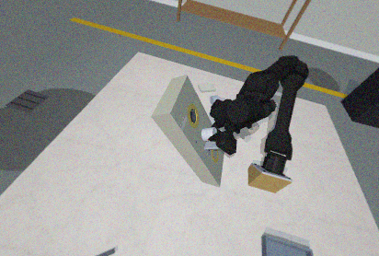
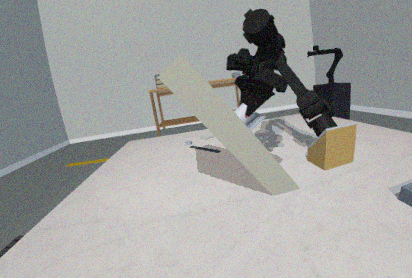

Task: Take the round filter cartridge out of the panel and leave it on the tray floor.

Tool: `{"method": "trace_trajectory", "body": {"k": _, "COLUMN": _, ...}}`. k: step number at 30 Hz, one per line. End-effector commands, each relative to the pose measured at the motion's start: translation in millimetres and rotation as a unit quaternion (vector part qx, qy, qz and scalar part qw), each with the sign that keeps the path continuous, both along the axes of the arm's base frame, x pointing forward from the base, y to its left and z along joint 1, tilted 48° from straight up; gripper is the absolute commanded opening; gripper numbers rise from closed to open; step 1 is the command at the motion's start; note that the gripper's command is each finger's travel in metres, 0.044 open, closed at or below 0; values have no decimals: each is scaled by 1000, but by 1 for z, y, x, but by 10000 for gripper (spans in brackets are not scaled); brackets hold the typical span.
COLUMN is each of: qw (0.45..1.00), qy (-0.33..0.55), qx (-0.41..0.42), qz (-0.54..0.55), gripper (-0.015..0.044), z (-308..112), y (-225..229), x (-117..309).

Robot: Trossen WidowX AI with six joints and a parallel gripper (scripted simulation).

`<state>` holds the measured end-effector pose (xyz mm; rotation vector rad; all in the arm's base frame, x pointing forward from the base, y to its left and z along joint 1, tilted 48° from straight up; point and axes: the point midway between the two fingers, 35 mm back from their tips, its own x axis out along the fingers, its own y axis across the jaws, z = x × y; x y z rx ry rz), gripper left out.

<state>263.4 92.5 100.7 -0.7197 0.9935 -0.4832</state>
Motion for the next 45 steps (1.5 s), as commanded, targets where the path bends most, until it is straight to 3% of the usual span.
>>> {"method": "trace_trajectory", "body": {"k": 1, "qw": 1000, "qy": -3, "qx": 3, "qz": 0, "gripper": 0, "z": 8, "y": 9, "x": 9}}
{"method": "trace_trajectory", "body": {"k": 21, "qw": 999, "qy": -4, "qx": 17, "qz": 28, "gripper": 0, "z": 65, "y": 72, "x": -29}}
{"method": "trace_trajectory", "body": {"k": 42, "qw": 1000, "qy": -2, "qx": 6, "qz": 2, "gripper": 0, "z": -6, "y": 123, "x": -16}}
{"method": "trace_trajectory", "body": {"k": 45, "qw": 1000, "qy": 11, "qx": 4, "qz": 10, "gripper": 0, "z": -1, "y": 119, "x": -19}}
